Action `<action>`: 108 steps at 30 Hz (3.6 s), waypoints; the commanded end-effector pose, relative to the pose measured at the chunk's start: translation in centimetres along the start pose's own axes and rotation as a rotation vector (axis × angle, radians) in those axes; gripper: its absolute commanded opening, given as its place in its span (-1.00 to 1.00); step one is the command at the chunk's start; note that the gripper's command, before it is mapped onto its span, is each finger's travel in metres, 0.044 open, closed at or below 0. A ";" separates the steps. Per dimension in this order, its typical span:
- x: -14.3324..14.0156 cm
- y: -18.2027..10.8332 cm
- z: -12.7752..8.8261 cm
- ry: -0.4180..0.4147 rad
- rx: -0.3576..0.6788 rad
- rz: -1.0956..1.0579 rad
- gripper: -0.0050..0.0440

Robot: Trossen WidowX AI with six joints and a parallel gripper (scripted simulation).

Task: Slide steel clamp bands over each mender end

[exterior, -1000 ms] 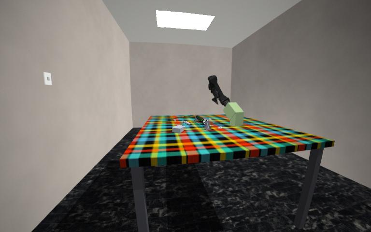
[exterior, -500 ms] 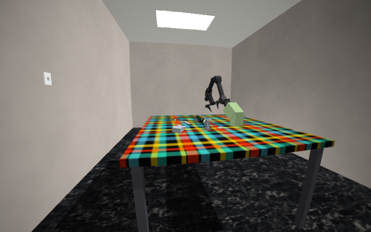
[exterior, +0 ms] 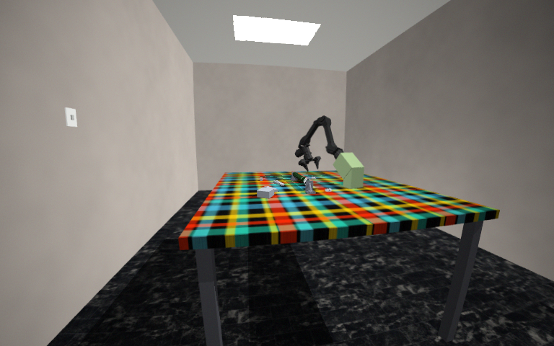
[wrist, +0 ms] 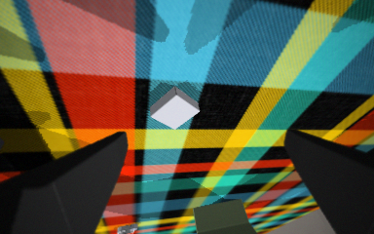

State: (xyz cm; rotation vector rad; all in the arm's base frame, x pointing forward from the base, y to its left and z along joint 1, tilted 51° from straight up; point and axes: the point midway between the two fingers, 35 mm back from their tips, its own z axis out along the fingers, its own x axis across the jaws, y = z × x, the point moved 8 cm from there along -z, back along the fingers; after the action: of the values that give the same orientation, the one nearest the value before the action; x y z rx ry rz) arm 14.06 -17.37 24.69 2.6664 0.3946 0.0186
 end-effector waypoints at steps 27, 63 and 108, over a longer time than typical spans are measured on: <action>15.5 -14.4 2.4 -0.110 -0.019 -1.735 1.00; 19.9 -28.5 2.3 -0.622 -0.296 -2.880 1.00; 22.6 -28.9 13.6 -0.622 -0.296 -2.880 0.22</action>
State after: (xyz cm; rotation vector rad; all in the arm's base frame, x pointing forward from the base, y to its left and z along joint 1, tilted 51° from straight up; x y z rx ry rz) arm 28.87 8.13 -0.99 -0.1981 2.5839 -1.1436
